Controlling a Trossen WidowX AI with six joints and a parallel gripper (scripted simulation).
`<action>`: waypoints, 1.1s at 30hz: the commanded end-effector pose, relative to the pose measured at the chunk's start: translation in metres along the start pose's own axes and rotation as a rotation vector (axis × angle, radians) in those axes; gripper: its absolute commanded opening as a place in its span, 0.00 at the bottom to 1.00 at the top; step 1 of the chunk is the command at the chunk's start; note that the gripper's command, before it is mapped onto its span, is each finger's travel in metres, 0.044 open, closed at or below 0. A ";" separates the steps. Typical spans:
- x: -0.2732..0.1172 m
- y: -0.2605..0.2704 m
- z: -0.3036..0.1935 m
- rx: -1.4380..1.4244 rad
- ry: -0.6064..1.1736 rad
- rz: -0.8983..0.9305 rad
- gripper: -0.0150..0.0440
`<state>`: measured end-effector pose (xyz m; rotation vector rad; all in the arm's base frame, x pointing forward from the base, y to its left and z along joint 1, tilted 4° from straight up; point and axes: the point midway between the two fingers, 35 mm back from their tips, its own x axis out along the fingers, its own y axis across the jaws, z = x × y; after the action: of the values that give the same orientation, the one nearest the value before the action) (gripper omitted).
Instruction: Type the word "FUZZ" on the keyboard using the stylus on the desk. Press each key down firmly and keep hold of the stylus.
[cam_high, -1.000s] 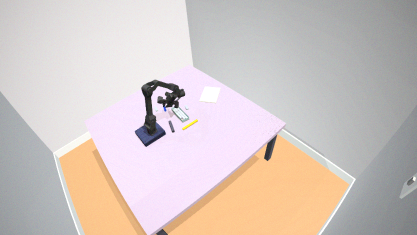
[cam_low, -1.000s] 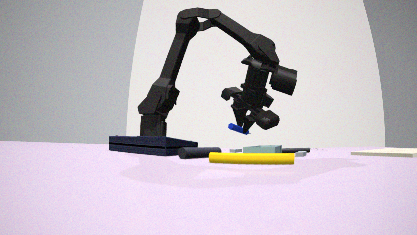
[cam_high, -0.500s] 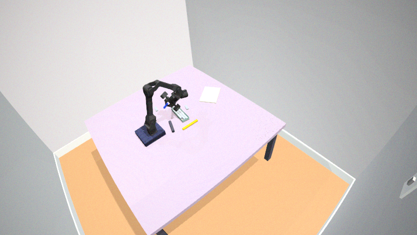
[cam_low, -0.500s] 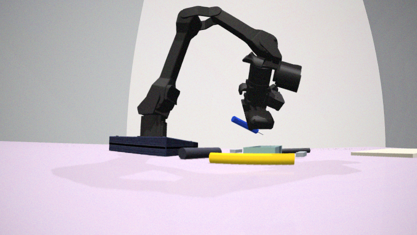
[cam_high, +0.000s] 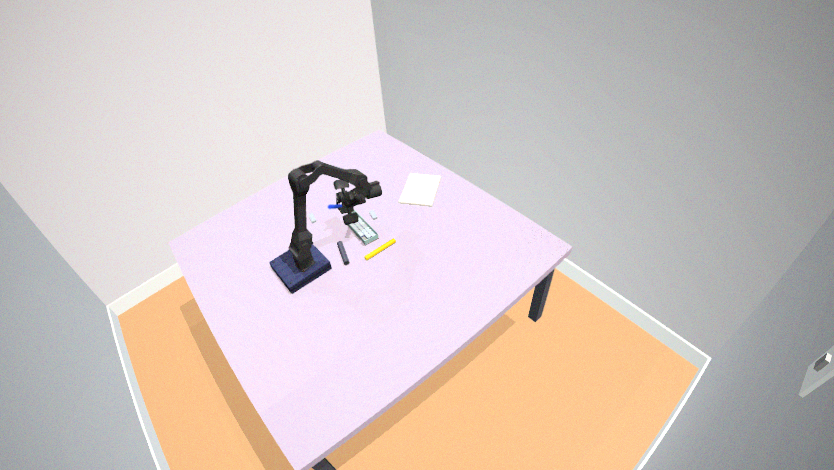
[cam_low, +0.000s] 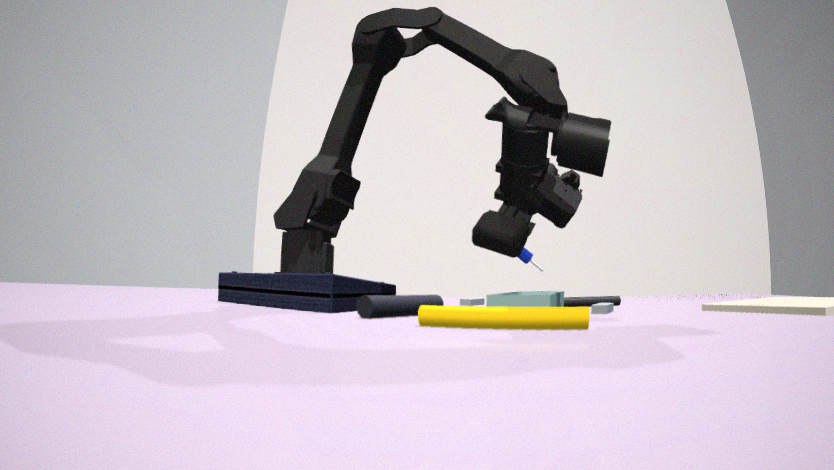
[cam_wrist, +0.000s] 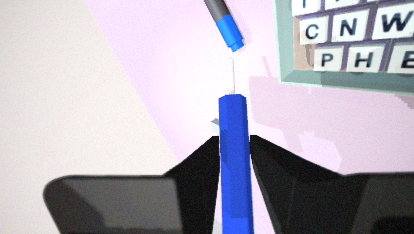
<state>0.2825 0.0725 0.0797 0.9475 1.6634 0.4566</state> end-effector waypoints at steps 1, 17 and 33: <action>-0.007 0.003 0.007 0.137 -0.024 0.035 0.25; -0.029 0.005 0.024 0.721 -0.037 0.183 0.25; -0.053 0.005 0.040 1.285 0.026 0.344 0.25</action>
<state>0.3193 0.0329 0.1004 2.0682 1.7627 -0.4335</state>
